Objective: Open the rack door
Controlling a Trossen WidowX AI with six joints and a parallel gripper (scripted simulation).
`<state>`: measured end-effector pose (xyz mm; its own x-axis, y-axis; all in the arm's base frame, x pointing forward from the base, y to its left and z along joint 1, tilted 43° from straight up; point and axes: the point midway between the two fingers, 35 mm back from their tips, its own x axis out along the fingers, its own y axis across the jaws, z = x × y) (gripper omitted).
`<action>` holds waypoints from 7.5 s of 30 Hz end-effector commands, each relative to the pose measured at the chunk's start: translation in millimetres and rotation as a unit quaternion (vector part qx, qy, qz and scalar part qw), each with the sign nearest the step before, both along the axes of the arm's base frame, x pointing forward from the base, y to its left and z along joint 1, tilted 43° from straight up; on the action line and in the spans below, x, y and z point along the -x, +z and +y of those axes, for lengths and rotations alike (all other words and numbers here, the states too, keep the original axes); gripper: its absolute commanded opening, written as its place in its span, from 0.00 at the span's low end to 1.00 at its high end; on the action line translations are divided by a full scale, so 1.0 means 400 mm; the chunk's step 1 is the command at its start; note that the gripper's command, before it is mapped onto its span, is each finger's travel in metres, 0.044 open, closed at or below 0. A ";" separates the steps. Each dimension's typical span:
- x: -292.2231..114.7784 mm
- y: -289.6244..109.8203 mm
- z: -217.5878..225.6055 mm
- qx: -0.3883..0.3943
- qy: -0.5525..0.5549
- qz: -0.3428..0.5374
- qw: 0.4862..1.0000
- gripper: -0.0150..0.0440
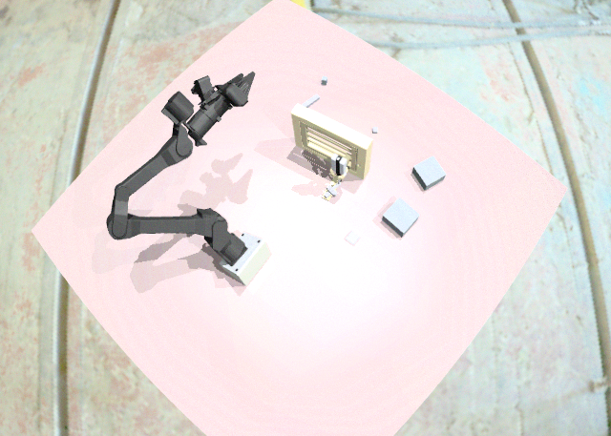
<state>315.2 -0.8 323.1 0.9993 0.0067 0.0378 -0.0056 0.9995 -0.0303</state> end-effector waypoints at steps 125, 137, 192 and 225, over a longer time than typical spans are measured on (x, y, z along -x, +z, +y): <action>-0.111 -0.755 -0.240 -0.190 0.321 0.662 0.650 0.75; -0.106 -0.790 -0.206 -0.187 0.322 0.669 0.644 0.75; -0.105 -0.797 -0.199 -0.551 -0.136 0.726 0.388 0.29; -0.105 -0.797 -0.199 -0.651 -0.343 0.646 0.203 0.73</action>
